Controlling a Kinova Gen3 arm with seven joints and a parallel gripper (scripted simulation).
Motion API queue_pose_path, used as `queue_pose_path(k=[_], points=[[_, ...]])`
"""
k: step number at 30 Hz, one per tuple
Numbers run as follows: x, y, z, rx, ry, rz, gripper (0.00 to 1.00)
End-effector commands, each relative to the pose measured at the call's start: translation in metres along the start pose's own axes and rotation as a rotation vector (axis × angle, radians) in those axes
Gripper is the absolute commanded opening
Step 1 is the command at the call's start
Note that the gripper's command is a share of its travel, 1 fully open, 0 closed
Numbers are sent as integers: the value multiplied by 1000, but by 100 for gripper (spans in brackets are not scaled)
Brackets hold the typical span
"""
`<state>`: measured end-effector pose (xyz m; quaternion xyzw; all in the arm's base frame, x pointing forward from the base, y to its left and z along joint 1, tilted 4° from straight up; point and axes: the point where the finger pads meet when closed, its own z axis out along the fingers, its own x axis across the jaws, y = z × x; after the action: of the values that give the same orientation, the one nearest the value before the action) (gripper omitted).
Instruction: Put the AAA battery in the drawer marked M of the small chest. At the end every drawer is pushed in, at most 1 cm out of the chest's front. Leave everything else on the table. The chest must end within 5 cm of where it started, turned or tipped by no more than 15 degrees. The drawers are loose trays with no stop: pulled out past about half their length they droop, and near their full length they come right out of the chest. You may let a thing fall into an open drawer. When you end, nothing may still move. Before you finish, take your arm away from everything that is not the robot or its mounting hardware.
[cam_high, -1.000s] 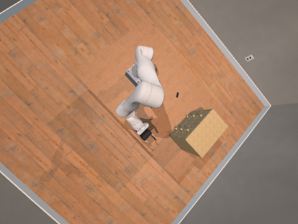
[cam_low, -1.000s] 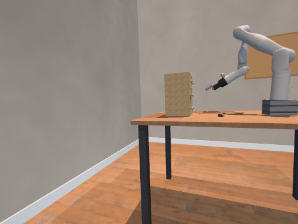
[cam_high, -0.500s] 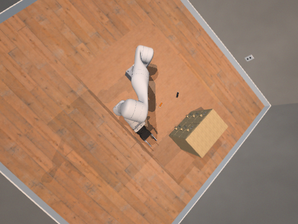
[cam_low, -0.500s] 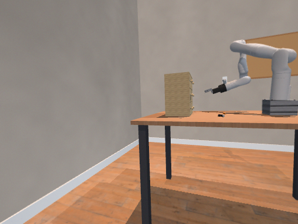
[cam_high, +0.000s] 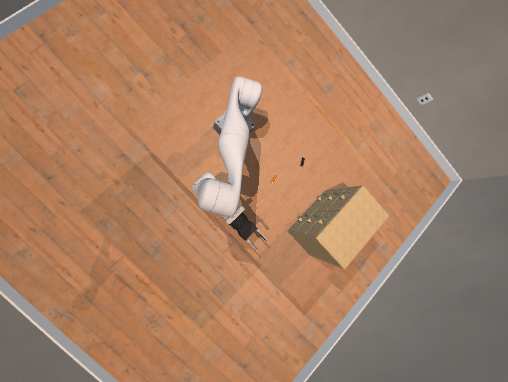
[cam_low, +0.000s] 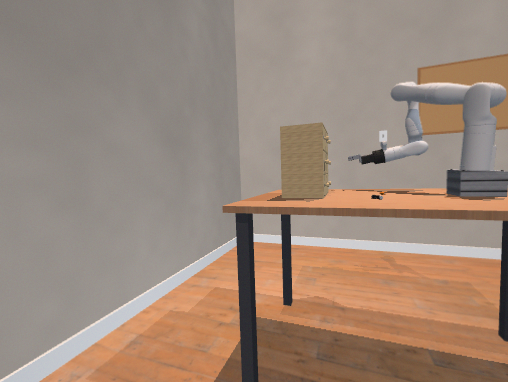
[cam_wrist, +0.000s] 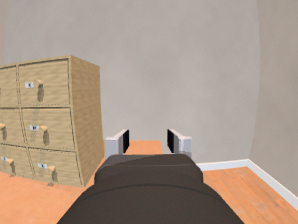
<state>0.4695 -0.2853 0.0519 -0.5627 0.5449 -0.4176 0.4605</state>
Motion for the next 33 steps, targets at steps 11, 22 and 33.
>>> queue_pose_path(k=[11, 22, 33], points=[[0, 6, 0, 8, 2, 9, 67], [0, 6, 0, 8, 2, 9, 67], [0, 6, 0, 8, 2, 9, 67]])
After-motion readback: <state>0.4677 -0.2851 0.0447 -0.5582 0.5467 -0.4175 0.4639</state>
